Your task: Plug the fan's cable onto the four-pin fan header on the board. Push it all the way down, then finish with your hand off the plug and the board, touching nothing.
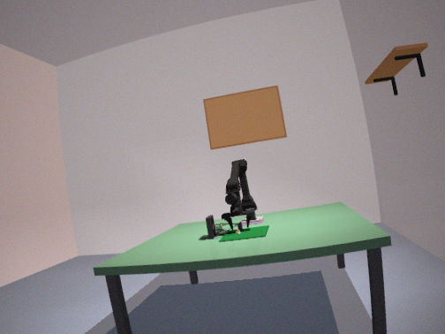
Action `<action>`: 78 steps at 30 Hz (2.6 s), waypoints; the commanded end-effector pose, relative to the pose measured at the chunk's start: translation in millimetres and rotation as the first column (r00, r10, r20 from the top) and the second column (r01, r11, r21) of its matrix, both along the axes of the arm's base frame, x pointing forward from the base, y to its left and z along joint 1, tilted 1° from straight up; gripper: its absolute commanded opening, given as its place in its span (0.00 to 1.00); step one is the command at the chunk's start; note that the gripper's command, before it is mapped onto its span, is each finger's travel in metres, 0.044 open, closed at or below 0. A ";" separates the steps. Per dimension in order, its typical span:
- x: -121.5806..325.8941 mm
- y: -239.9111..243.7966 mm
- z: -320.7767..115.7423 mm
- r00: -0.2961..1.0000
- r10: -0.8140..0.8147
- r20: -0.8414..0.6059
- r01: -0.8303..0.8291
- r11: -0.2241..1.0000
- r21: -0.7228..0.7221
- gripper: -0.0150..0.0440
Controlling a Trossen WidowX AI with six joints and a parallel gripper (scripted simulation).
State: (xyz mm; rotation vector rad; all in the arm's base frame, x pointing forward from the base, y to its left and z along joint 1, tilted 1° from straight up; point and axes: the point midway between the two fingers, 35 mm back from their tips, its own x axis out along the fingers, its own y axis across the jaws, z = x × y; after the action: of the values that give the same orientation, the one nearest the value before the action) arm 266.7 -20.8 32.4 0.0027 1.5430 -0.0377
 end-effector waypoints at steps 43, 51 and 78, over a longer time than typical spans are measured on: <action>33.9 0.1 51.1 0.890 0.455 -0.015 -0.455 0.890 -0.013 0.25; 53.6 -0.5 50.4 0.736 0.677 -0.024 -0.677 0.736 -0.016 0.25; 61.5 3.8 51.6 0.719 0.695 -0.024 -0.695 0.719 -0.016 0.25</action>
State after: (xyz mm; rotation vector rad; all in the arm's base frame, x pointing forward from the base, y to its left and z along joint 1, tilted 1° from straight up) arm 327.1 -17.1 82.9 -0.6077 1.4727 0.5582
